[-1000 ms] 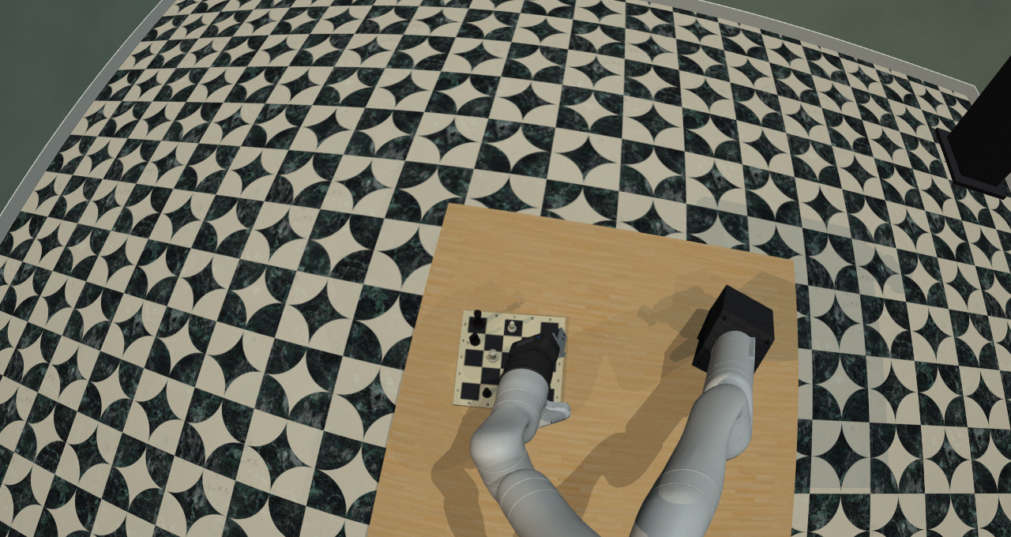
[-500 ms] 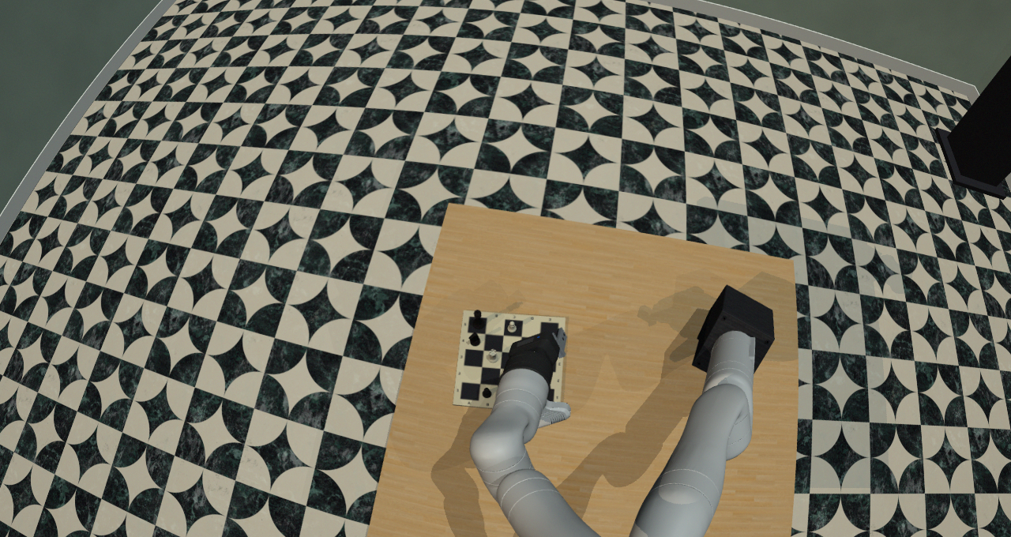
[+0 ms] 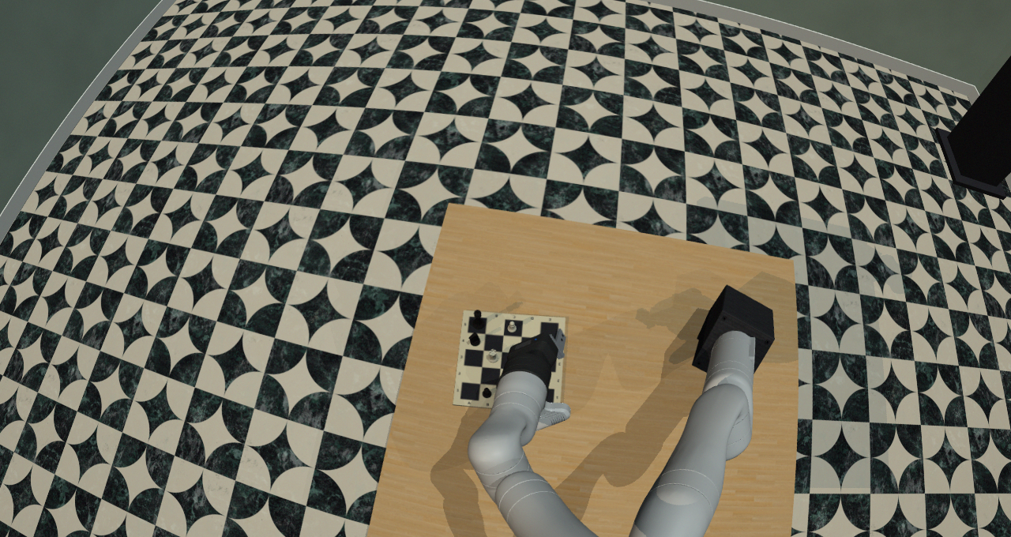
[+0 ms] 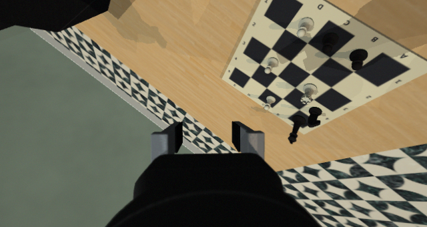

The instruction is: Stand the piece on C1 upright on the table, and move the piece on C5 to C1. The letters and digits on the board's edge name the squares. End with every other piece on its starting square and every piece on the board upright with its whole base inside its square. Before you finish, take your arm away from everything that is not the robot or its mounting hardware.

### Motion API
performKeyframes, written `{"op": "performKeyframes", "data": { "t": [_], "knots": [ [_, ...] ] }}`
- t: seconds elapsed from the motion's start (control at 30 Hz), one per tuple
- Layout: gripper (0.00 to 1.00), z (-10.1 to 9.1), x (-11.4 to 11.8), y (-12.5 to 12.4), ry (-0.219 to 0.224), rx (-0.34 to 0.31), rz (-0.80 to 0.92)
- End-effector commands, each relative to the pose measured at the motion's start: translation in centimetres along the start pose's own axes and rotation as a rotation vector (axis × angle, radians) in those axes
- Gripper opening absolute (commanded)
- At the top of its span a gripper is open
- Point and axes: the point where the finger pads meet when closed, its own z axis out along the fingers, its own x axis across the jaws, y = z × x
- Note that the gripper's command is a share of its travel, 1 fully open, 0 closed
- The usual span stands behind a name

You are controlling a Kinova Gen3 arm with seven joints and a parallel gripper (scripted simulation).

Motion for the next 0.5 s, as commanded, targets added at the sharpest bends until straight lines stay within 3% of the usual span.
{"op": "performKeyframes", "data": {
  "t": [0.0, 0.2, 0.47],
  "knots": [
    [1.00, -0.1, 0.3, -0.1, 0.002, -0.001, -0.032],
    [1.00, -0.3, 0.9, -0.5, 0.004, -0.003, -0.122],
    [1.00, -0.9, 2.6, -1.8, 0.009, -0.012, -0.401]
  ]
}}
